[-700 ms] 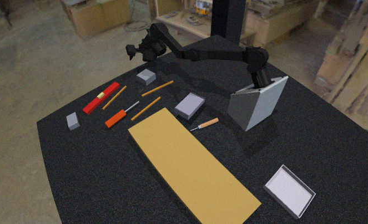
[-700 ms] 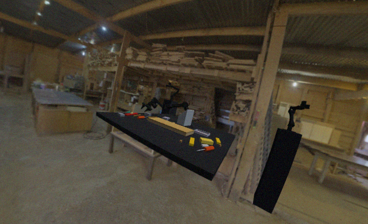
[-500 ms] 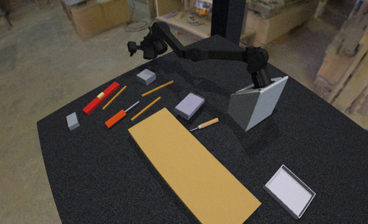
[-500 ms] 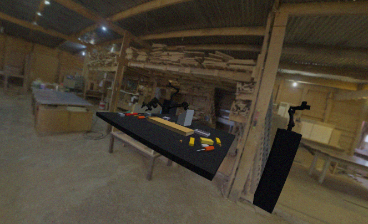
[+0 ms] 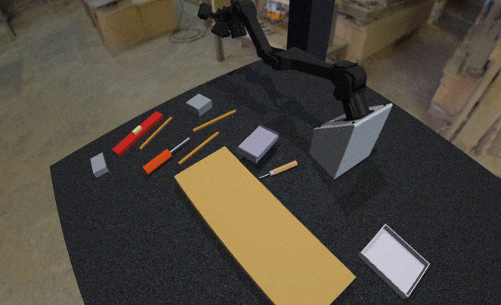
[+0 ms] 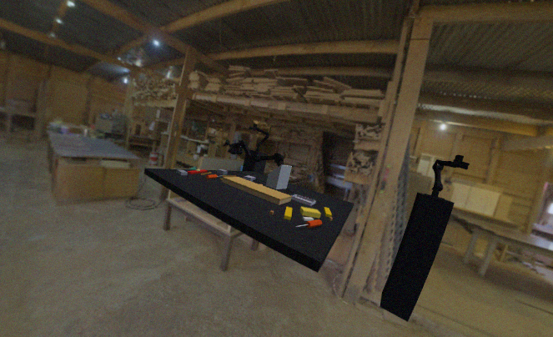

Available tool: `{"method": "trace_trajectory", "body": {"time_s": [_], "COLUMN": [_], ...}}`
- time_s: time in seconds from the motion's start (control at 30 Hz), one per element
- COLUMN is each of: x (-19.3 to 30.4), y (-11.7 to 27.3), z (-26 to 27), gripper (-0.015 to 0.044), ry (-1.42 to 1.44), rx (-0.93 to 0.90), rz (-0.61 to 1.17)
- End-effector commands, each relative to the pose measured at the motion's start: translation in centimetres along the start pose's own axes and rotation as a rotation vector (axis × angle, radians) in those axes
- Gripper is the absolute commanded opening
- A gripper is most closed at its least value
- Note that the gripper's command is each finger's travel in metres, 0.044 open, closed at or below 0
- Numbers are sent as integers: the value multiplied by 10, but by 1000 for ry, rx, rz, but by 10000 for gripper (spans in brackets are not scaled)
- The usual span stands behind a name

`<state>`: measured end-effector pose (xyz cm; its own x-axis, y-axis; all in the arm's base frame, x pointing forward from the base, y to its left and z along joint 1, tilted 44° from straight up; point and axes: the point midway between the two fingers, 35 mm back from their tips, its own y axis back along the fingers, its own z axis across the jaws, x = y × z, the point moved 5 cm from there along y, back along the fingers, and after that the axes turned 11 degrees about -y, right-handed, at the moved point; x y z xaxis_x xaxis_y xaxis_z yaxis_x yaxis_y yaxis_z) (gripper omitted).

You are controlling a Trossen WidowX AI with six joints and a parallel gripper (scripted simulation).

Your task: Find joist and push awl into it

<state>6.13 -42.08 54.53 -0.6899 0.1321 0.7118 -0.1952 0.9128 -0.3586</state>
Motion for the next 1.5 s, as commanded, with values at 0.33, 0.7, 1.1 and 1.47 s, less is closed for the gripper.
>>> {"method": "trace_trajectory", "body": {"time_s": [0.33, 0.7, 1.1, 1.47], "x": [156, 196, 125, -9], "y": [124, 258, 382, 429], "z": [-67, -150, -249, -296], "gripper": [440, 440, 440, 440], "ry": [74, 235, 578, 978], "rx": [320, 644, 1022, 1245], "rz": [478, 741, 767, 563]}}
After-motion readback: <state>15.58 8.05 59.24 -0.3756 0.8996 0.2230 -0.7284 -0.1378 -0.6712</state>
